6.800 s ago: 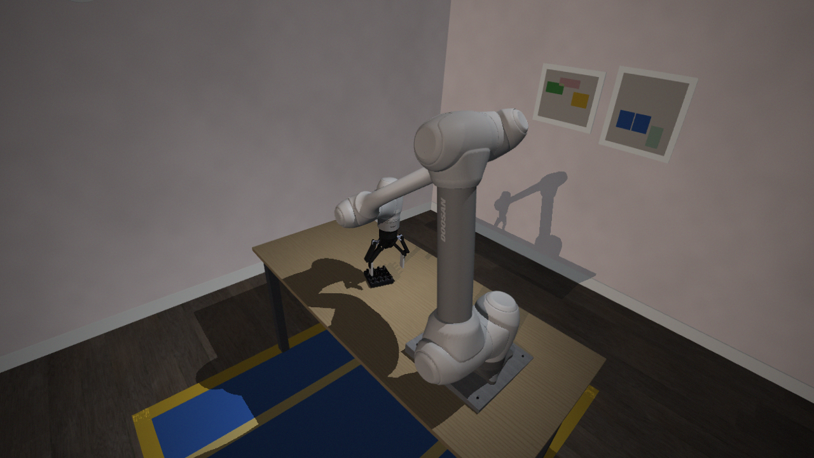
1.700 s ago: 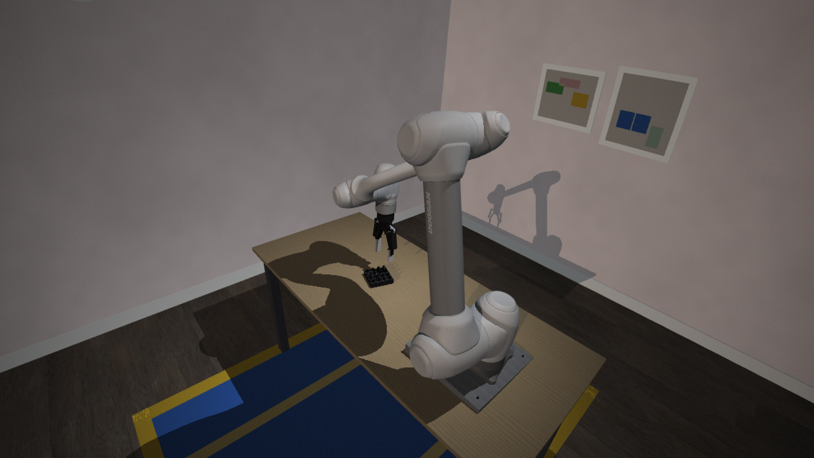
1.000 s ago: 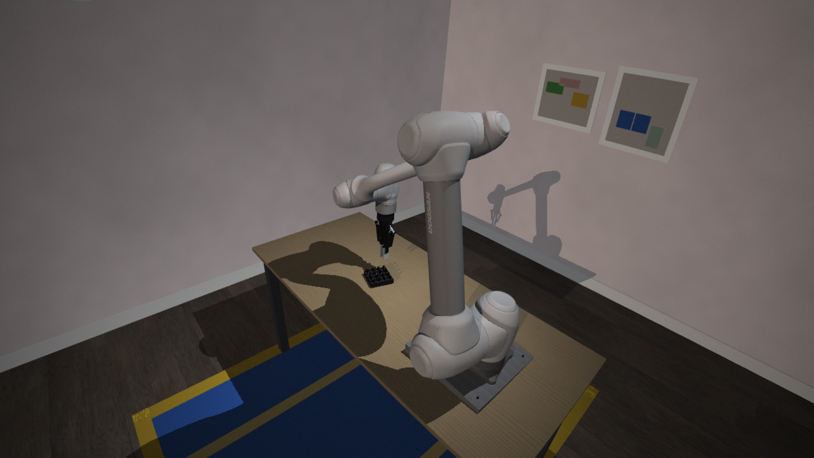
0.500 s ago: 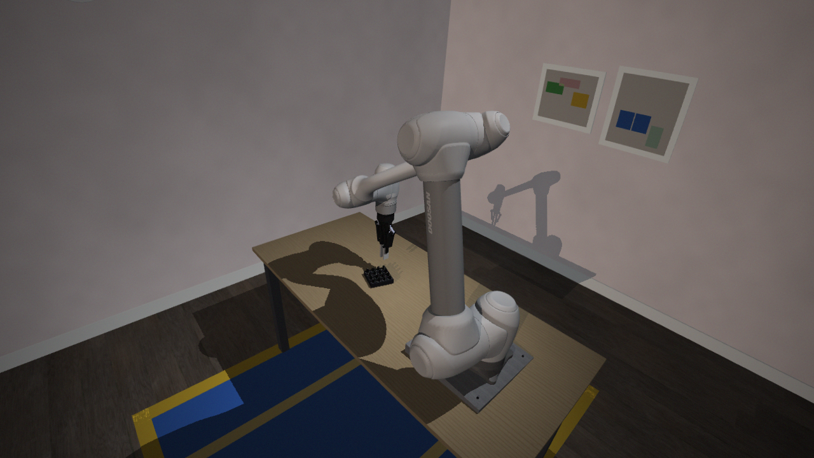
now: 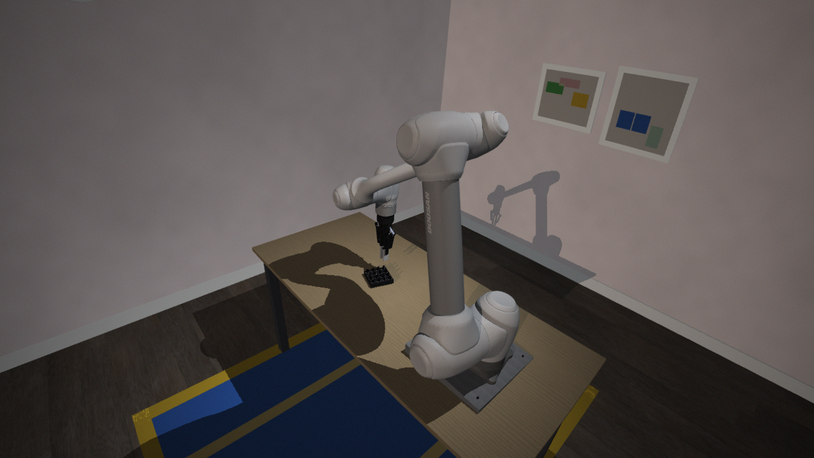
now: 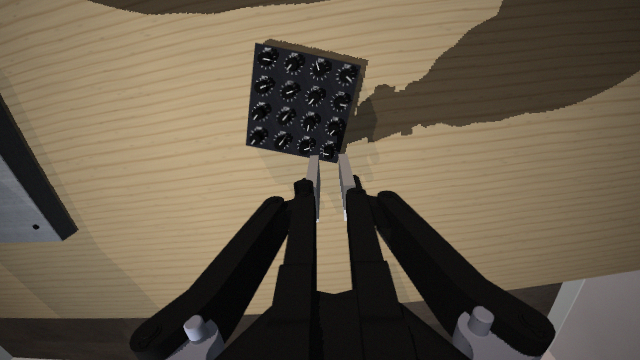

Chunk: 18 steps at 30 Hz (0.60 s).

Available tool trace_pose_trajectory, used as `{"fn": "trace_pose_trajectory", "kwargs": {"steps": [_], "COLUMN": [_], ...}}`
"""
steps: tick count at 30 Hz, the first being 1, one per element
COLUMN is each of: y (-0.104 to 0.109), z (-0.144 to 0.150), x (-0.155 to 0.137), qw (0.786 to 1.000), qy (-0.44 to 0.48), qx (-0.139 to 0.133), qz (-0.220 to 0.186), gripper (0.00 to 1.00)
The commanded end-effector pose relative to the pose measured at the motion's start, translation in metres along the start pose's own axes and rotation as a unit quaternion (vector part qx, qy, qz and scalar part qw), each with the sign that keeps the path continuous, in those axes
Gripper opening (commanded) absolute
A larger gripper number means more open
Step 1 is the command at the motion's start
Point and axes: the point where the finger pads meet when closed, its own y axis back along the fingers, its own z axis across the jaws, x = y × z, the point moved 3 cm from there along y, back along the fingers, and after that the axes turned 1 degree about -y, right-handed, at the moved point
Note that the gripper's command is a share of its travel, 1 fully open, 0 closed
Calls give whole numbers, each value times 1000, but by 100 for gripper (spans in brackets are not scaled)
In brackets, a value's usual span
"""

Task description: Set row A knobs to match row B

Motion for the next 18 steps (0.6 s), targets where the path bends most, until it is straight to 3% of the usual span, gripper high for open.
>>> {"fn": "trace_pose_trajectory", "kwargs": {"steps": [1,18], "y": [-2,-22], "z": [0,0], "x": [0,0], "qw": [1000,1000], "qy": [0,0], "qx": [0,0], "qz": [0,0], "gripper": [12,12]}}
